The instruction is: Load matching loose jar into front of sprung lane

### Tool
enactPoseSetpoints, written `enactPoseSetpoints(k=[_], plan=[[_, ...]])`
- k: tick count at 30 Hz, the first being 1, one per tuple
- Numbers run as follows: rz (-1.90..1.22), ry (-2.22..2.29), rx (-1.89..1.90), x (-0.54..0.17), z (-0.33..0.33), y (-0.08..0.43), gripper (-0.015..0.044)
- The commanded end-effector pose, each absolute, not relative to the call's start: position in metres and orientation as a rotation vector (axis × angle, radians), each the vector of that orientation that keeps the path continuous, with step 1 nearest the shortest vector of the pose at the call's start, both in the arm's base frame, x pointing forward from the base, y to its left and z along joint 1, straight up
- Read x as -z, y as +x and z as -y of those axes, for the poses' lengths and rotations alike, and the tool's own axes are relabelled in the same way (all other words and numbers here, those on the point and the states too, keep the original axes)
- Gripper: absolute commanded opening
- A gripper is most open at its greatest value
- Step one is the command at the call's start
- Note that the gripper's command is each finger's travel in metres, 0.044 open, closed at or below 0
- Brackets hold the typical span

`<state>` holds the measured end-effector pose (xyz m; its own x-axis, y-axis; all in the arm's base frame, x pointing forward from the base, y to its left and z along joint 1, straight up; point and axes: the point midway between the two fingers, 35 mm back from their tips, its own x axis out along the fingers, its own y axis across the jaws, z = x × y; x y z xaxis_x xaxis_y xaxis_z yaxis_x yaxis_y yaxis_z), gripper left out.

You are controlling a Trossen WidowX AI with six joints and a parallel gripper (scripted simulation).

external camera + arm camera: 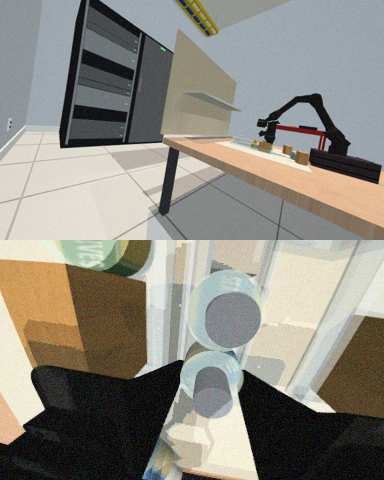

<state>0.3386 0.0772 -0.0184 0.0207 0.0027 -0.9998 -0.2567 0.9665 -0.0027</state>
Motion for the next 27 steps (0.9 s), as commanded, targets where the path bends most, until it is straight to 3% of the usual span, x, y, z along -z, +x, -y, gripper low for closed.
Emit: enactPoseSetpoints(k=[1,13,24,27], plan=[[-1.527,-0.197,-0.203,0.018,-0.0773,0.339,0.0],[-1.527,-0.197,-0.203,0.0183,-0.0768,0.3374,0.0],[-1.527,-0.197,-0.203,0.0186,-0.0768,0.3374,0.0289],[-1.527,-0.197,-0.203,0.0175,-0.0767,0.3374,0.0308]])
